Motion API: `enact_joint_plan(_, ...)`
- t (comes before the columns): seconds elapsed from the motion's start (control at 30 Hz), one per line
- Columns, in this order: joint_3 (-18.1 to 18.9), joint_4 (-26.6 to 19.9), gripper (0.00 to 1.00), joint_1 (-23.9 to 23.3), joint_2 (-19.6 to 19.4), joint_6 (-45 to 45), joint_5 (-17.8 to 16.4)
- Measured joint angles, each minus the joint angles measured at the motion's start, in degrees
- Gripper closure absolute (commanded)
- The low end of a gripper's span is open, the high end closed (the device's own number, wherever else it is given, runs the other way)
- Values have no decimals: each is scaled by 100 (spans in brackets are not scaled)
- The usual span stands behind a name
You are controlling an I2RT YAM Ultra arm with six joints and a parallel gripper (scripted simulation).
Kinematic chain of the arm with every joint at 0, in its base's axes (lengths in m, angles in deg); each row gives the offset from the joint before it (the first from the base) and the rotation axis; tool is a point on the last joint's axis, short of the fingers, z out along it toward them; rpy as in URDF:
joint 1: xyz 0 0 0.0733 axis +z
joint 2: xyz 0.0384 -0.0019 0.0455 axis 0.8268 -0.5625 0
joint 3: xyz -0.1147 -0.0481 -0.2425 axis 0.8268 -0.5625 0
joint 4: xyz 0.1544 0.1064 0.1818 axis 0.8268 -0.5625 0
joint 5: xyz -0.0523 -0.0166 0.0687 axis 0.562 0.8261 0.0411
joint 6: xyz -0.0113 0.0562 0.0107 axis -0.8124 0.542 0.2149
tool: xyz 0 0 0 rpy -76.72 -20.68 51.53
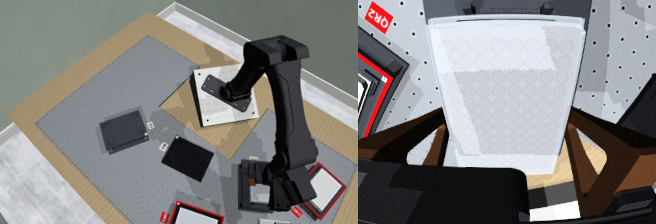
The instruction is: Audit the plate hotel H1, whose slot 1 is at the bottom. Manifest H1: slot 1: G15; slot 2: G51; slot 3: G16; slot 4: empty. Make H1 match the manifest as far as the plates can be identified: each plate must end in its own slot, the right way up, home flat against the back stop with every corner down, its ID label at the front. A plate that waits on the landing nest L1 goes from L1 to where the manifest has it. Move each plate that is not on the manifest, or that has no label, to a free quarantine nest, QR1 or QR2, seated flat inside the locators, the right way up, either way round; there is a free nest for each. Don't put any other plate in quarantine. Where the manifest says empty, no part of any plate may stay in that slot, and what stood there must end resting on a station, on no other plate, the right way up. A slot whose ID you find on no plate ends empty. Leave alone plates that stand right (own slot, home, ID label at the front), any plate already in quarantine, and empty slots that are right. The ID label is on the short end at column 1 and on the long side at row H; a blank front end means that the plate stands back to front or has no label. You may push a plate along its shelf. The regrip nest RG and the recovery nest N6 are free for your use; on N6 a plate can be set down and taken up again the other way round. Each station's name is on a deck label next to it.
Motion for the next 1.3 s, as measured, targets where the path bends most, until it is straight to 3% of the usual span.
enact_joint_plan(1.3,509,-776,14,17,256,15,4)
